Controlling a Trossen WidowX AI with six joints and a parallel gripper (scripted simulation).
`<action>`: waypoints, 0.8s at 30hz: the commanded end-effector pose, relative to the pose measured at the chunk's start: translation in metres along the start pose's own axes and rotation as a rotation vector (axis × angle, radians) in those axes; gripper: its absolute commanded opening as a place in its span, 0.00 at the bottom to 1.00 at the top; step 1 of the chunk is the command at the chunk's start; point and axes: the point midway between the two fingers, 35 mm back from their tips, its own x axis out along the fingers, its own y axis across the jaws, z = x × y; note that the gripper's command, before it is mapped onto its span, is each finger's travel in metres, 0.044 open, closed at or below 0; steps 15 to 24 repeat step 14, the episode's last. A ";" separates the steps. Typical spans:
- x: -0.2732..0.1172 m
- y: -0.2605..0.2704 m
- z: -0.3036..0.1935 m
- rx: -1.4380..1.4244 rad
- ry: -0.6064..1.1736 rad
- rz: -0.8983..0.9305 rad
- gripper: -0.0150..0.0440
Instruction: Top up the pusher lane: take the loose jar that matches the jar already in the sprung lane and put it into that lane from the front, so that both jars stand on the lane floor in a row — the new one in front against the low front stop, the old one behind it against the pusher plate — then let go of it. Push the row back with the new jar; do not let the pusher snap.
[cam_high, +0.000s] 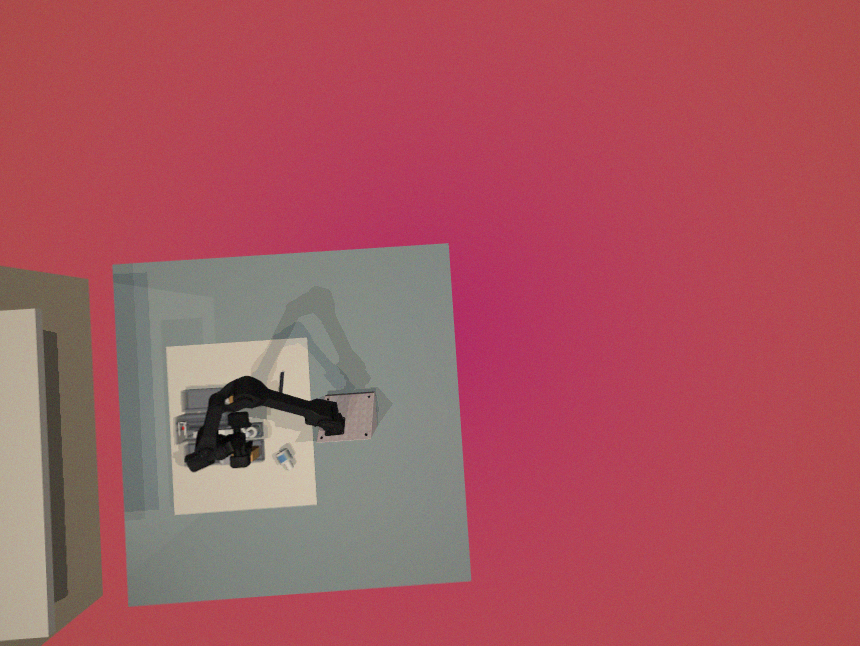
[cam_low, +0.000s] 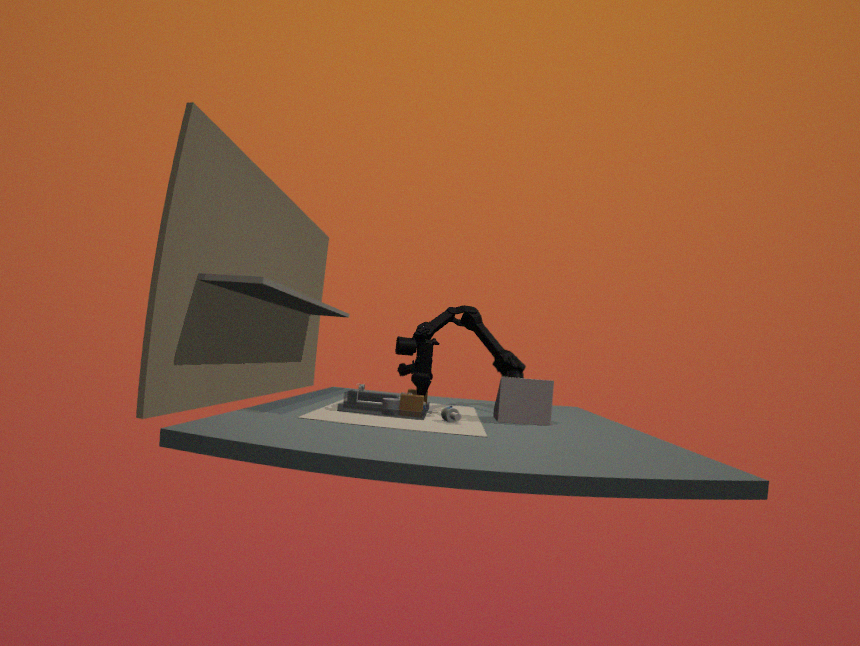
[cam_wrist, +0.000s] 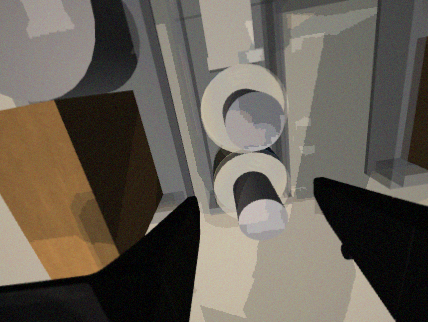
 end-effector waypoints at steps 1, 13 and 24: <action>-0.002 0.001 -0.003 0.002 0.003 0.006 0.75; -0.003 0.003 -0.042 0.001 0.004 0.007 0.75; -0.003 0.003 -0.045 0.001 0.004 0.007 0.75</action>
